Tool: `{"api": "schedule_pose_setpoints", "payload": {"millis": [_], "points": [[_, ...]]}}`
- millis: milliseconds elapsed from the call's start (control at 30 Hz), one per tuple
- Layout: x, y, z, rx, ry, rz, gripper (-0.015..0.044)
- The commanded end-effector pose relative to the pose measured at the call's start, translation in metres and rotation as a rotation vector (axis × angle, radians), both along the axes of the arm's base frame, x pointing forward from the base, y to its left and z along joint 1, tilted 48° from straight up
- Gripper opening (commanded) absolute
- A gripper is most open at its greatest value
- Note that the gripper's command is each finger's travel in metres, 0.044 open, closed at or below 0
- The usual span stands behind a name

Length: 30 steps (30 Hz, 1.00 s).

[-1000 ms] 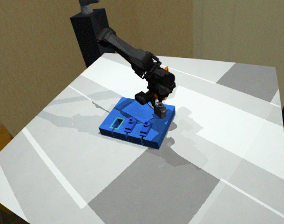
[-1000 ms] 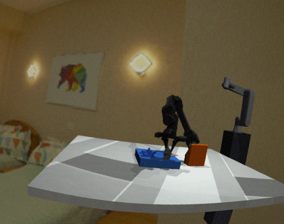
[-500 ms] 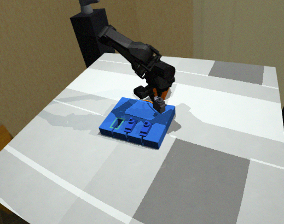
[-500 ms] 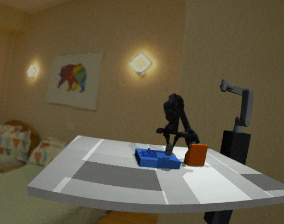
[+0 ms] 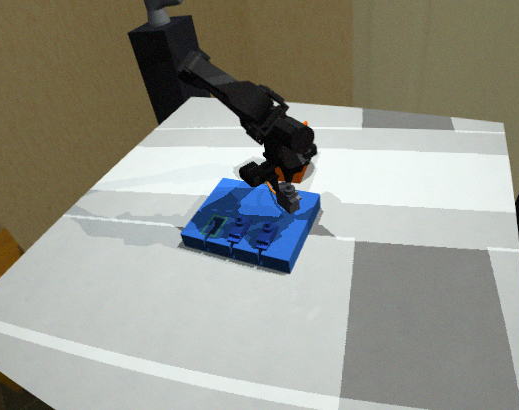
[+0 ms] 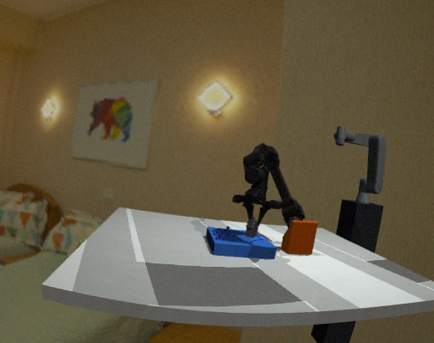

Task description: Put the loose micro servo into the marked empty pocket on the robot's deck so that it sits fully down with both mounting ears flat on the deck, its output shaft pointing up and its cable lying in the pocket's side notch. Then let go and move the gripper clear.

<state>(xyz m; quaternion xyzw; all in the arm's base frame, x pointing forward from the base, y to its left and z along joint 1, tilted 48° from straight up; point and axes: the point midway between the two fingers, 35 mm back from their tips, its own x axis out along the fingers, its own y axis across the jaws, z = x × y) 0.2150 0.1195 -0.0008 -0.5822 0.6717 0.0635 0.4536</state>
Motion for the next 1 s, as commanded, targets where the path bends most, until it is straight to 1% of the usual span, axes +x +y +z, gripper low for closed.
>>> {"api": "schedule_pose_setpoints", "payload": {"millis": [0, 967], "points": [[0.004, 0.001, 0.001, -0.005, 0.004, 0.01, 0.0], [0.004, -0.094, 0.102, -0.013, 0.007, 0.01, 0.0]]}}
